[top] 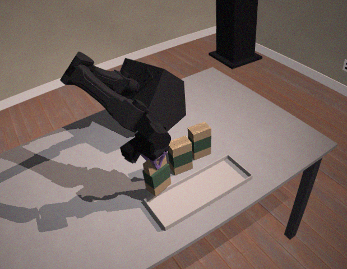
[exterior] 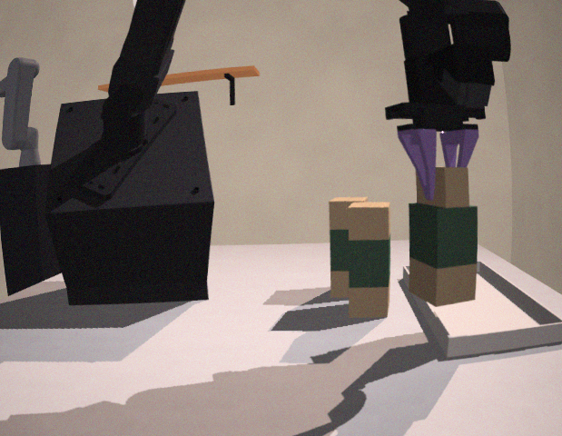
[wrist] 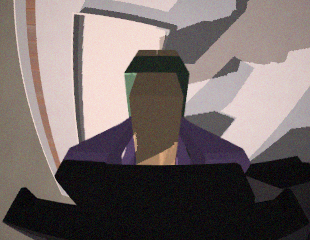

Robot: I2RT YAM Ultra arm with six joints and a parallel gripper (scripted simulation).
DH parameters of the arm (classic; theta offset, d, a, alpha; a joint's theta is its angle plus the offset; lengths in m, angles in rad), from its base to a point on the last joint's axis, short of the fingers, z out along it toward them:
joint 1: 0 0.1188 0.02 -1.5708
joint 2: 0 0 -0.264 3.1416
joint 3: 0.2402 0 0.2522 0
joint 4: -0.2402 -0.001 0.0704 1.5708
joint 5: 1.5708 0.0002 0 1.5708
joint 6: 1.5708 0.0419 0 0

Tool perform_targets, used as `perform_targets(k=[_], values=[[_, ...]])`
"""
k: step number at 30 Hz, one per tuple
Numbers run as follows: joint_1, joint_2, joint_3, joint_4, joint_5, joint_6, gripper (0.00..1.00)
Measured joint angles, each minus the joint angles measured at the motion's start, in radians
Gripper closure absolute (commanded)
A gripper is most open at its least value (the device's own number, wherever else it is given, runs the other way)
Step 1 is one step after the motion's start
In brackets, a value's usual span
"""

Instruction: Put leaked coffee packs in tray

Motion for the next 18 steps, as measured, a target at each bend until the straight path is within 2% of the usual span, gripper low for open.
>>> perform_targets(k=[4, 14, 18], values=[[0.001, 0.045, 0.069, -0.035, 0.001, 0.003, 0.74], [0.003, 0.204, 0.319, -0.120, 0.003, 0.010, 0.74], [0.005, 0.241, 0.380, -0.144, 0.003, 0.012, 0.74]])
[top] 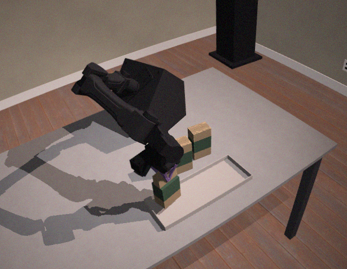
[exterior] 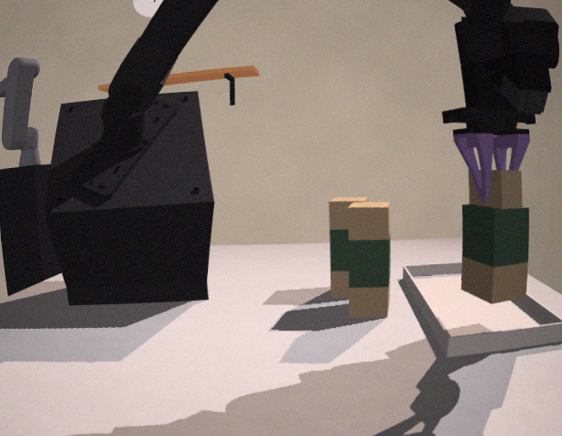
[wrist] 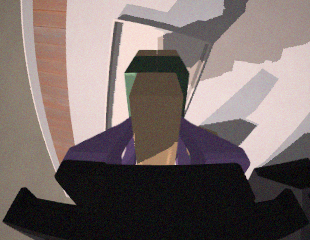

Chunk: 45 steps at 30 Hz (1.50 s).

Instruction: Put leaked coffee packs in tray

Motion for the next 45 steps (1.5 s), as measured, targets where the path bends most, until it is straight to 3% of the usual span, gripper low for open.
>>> perform_targets(k=[14, 45], values=[[0.000, 0.051, 0.098, -0.072, 0.002, 0.008, 0.74], [0.000, 0.051, 0.100, -0.082, 0.002, 0.008, 0.74]])
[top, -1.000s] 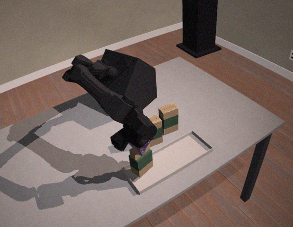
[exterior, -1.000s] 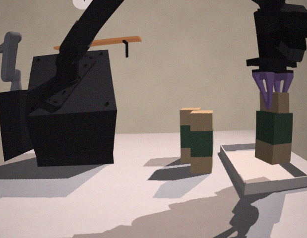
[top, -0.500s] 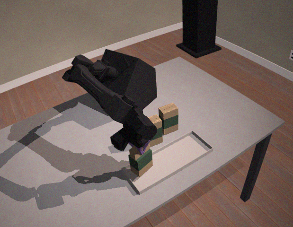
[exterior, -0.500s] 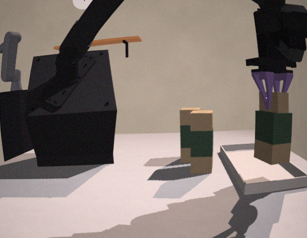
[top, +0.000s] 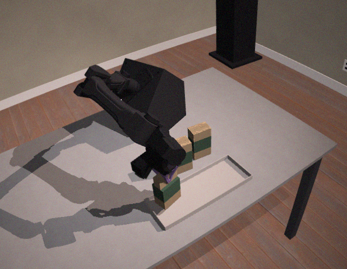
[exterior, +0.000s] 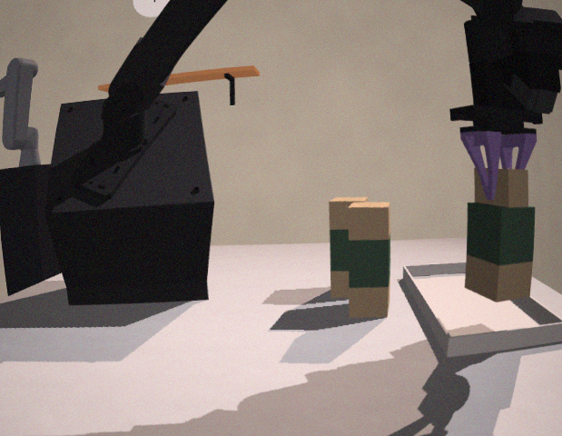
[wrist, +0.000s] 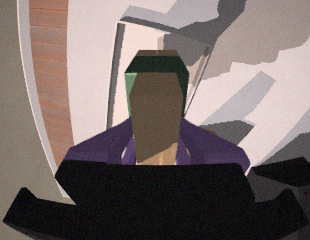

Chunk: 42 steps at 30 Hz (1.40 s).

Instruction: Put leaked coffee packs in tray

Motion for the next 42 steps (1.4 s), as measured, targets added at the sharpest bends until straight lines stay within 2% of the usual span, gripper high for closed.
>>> perform_targets(k=[27, 42], values=[[0.000, 0.002, -0.014, 0.009, 0.001, -0.008, 0.74], [-0.047, 0.031, -0.063, 0.103, -0.016, -0.061, 0.74]])
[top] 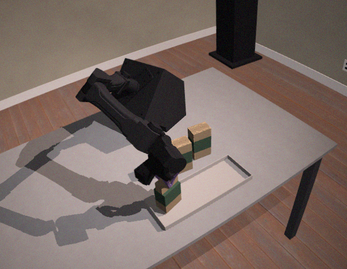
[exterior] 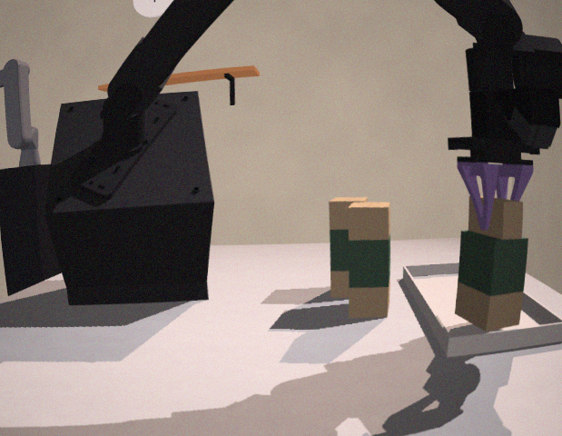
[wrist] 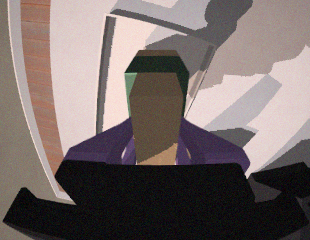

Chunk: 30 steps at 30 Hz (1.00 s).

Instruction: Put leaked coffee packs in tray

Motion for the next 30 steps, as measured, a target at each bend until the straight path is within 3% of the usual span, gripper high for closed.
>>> perform_targets(k=[30], values=[[-0.010, 0.002, -0.007, 0.051, -0.001, -0.024, 0.74]])
